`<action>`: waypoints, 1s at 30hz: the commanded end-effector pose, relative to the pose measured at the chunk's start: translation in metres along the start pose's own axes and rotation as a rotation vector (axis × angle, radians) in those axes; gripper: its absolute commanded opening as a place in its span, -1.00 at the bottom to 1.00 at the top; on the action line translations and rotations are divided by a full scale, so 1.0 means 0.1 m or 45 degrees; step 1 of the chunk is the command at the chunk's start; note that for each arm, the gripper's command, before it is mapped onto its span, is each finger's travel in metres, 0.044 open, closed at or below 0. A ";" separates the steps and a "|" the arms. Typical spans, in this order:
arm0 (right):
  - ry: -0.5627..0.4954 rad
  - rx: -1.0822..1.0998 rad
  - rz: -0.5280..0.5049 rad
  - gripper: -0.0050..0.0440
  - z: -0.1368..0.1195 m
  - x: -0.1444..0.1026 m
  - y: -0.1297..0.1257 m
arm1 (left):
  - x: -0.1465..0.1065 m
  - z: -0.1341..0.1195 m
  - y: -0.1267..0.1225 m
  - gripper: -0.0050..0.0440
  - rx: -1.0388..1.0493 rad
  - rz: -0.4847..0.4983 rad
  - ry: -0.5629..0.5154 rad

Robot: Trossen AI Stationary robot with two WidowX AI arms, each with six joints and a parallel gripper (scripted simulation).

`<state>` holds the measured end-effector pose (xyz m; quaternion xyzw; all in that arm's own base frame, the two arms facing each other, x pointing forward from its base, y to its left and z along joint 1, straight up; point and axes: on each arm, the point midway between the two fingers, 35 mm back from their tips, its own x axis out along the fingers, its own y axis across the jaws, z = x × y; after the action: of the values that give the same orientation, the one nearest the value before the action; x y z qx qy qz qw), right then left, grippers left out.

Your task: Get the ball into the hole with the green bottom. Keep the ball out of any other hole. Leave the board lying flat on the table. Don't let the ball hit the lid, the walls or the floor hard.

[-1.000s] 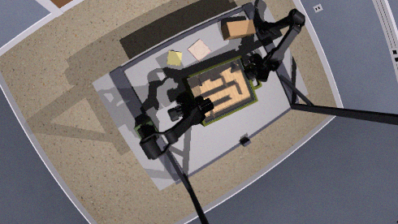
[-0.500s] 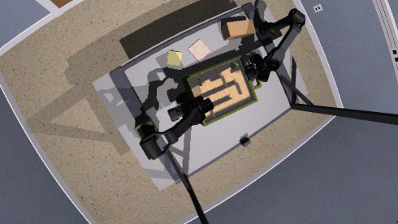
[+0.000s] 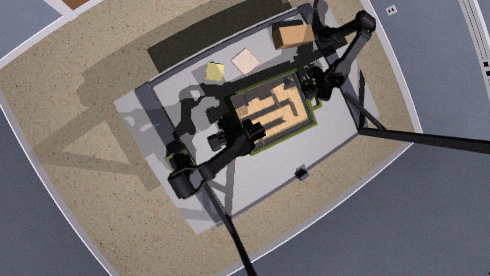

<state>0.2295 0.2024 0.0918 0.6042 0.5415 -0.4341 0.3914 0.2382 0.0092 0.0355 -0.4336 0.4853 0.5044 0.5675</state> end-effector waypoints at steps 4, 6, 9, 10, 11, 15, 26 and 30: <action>0.024 -0.008 0.015 -0.14 -0.05 -0.05 0.02 | -0.21 0.01 -0.07 -0.14 -0.010 -0.044 -0.003; 0.024 -0.008 0.015 -0.14 -0.05 -0.05 0.02 | -0.24 0.01 -0.07 -0.14 -0.010 -0.045 -0.003; 0.024 -0.008 0.015 -0.14 -0.05 -0.05 0.02 | -0.34 0.01 -0.07 -0.14 -0.010 -0.045 -0.003; 0.024 -0.008 0.015 -0.14 -0.05 -0.05 0.02 | -0.34 0.01 -0.07 -0.14 -0.010 -0.045 -0.003; 0.024 -0.008 0.015 -0.14 -0.05 -0.05 0.02 | -0.38 0.01 -0.07 -0.14 -0.010 -0.045 -0.003; 0.024 -0.008 0.015 -0.14 -0.05 -0.05 0.02 | -0.44 0.01 -0.06 -0.14 -0.010 -0.040 -0.003; 0.044 -0.013 0.039 -0.14 -0.07 -0.36 0.04 | -0.43 0.01 -0.06 -0.14 -0.010 -0.039 -0.003; 0.042 -0.013 0.037 -0.14 -0.07 -0.45 0.04 | -0.43 0.01 -0.06 -0.14 -0.010 -0.037 -0.003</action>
<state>0.2291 0.1945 0.1177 0.6065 0.5411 -0.4313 0.3917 0.2371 0.0038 0.0699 -0.4327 0.4863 0.5052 0.5666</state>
